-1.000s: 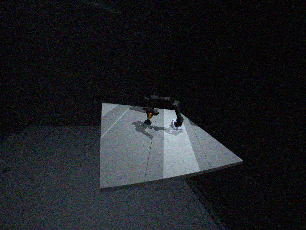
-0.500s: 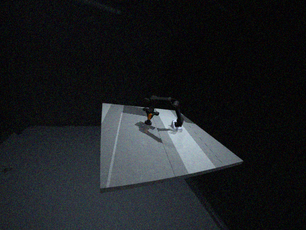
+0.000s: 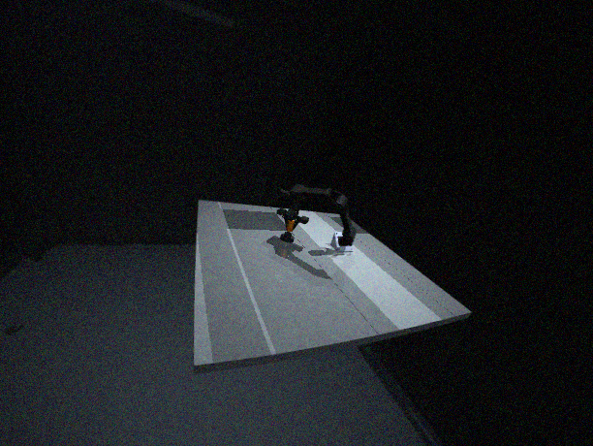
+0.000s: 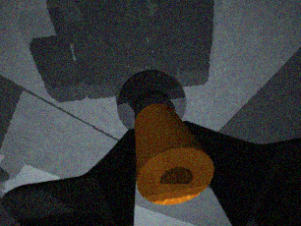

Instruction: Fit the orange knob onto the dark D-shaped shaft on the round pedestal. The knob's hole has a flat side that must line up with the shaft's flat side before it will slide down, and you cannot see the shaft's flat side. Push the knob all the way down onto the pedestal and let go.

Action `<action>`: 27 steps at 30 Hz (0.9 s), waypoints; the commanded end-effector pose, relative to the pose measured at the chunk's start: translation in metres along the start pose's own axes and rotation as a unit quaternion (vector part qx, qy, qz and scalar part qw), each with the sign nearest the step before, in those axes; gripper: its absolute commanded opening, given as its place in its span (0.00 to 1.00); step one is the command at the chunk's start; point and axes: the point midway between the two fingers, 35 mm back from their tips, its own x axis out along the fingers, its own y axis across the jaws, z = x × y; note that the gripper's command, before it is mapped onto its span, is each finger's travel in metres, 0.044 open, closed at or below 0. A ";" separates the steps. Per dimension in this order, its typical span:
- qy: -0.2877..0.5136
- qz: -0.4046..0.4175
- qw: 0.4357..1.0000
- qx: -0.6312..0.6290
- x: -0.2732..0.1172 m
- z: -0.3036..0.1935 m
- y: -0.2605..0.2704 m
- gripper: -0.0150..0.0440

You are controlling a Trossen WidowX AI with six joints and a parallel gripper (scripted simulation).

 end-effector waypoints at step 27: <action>0.000 -0.003 0.994 -0.108 -0.003 0.001 0.000 0.25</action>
